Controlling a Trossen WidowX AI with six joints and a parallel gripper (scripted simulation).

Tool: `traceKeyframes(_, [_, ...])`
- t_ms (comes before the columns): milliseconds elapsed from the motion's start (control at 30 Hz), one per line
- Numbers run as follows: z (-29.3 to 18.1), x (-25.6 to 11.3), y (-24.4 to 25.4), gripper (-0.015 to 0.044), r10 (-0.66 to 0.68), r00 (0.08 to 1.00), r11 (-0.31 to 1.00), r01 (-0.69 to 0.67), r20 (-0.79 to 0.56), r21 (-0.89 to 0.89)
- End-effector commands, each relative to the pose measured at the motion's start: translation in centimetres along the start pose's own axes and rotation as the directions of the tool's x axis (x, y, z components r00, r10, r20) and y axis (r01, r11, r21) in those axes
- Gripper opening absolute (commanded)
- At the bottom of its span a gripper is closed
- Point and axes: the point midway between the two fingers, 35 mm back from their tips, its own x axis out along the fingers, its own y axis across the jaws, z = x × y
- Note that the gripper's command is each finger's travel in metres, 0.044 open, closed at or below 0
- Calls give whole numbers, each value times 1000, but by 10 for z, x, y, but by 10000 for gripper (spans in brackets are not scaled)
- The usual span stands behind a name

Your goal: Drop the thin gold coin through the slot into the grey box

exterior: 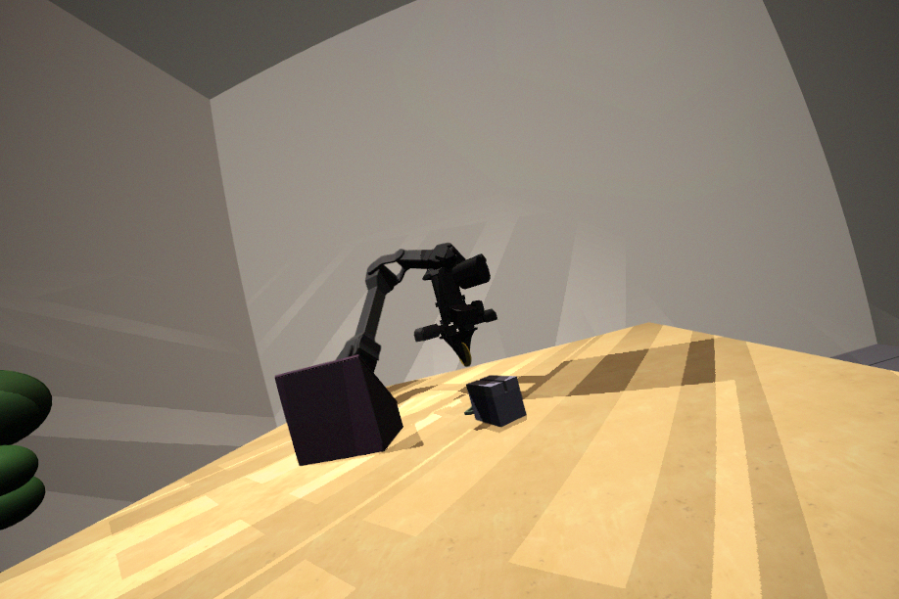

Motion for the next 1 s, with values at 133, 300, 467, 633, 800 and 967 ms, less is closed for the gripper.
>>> traceKeyframes(133, [15,-2,1,0,2,1000,1000,-2,0,-10])
traceKeyframes(300, [27,-2,0,0,0,1000,1000,0,7,-12])
traceKeyframes(467, [39,-3,-2,0,-3,1000,1000,4,17,-16])
traceKeyframes(633, [51,-3,-3,0,-4,1000,1000,5,19,-16])
traceKeyframes(800, [64,-3,-5,0,-4,1000,1000,4,17,-16])
traceKeyframes(967, [76,-3,-7,0,-3,1000,1000,3,15,-15])
